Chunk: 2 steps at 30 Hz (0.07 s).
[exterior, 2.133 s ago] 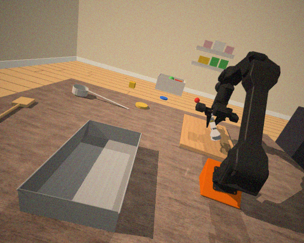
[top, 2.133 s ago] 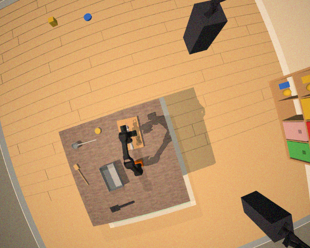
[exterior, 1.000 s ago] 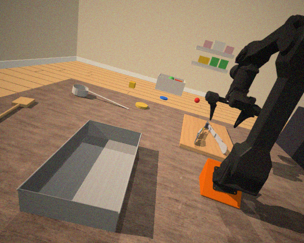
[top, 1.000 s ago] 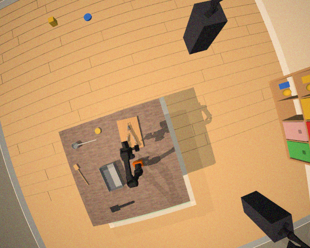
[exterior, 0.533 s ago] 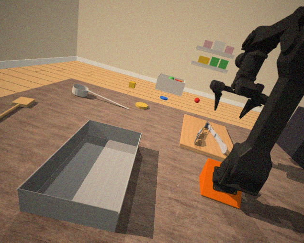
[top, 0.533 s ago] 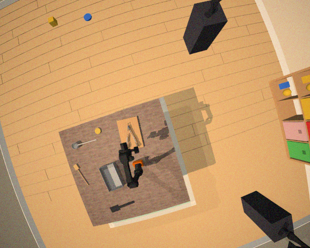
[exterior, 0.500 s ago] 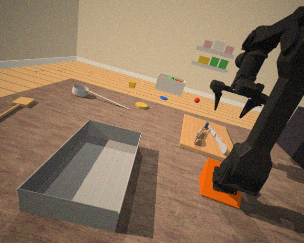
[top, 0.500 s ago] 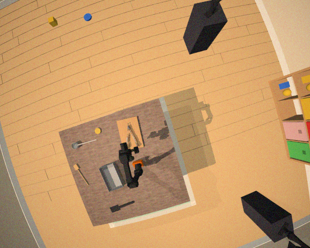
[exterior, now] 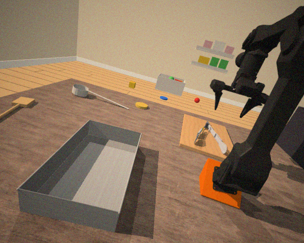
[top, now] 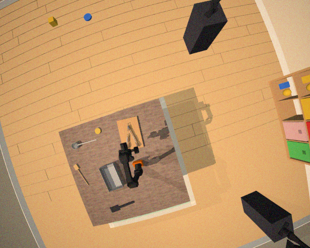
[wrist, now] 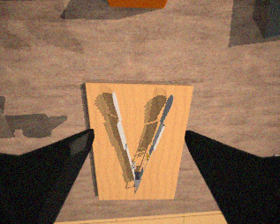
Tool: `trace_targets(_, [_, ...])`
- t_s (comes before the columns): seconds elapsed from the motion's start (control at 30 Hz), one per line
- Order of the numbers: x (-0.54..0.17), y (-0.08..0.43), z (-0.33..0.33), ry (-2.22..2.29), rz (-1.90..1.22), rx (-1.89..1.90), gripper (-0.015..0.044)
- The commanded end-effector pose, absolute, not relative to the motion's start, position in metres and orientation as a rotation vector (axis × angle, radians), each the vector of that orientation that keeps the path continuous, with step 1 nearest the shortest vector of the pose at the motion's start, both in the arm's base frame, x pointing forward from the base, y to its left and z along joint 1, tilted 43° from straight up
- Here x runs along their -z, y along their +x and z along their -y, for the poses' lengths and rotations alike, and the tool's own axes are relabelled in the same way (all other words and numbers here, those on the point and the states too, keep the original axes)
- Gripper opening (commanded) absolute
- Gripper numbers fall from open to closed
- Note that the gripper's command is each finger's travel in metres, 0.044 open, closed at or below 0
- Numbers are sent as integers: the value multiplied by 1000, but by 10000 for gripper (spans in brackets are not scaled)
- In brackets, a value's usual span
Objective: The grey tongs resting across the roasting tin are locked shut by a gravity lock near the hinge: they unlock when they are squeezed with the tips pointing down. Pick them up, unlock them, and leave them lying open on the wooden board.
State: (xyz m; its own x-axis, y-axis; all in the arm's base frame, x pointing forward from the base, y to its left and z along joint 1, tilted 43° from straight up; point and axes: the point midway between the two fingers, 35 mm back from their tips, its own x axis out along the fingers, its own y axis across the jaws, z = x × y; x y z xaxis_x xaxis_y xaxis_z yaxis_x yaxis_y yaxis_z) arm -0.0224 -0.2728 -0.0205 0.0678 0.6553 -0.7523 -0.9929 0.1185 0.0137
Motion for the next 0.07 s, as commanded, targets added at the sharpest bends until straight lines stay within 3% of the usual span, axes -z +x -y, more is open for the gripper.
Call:
trace_targets(0.0, [20, -23, 274, -608, -705, -1363, 440])
trace_targets(0.03, [20, -23, 274, -608, -705, -1363, 440])
